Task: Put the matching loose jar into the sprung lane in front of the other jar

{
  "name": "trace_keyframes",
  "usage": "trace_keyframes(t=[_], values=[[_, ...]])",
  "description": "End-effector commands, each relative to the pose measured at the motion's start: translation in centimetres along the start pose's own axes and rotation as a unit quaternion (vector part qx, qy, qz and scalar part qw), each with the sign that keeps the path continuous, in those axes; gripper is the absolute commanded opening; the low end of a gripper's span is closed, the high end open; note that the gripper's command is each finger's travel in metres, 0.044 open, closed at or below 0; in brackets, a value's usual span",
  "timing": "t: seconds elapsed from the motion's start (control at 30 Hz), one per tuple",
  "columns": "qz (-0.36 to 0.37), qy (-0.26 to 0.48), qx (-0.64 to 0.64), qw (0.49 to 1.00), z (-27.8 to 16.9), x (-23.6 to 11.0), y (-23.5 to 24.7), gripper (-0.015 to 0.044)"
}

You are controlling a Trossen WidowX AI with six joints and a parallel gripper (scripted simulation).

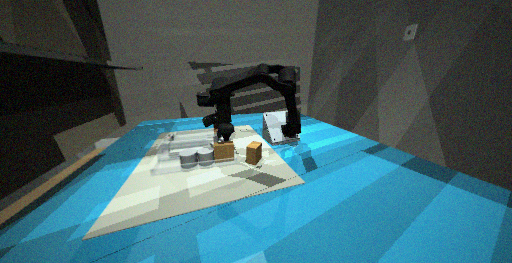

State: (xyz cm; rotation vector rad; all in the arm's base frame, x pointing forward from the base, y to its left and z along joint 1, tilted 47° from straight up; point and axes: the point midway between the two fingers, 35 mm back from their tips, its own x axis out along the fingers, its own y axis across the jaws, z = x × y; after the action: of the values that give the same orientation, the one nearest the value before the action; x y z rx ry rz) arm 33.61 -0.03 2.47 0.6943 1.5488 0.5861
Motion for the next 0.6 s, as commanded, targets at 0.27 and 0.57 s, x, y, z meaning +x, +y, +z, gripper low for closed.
trace_keyframes(t=[0.27, 0.57], values=[[0.003, -0.005, -0.005, 1.000, 0.28, 0.61, 0.25, 0.0000], [0.004, -0.005, -0.005, 1.000, 0.22, 0.96, 0.25, 0.0000]])
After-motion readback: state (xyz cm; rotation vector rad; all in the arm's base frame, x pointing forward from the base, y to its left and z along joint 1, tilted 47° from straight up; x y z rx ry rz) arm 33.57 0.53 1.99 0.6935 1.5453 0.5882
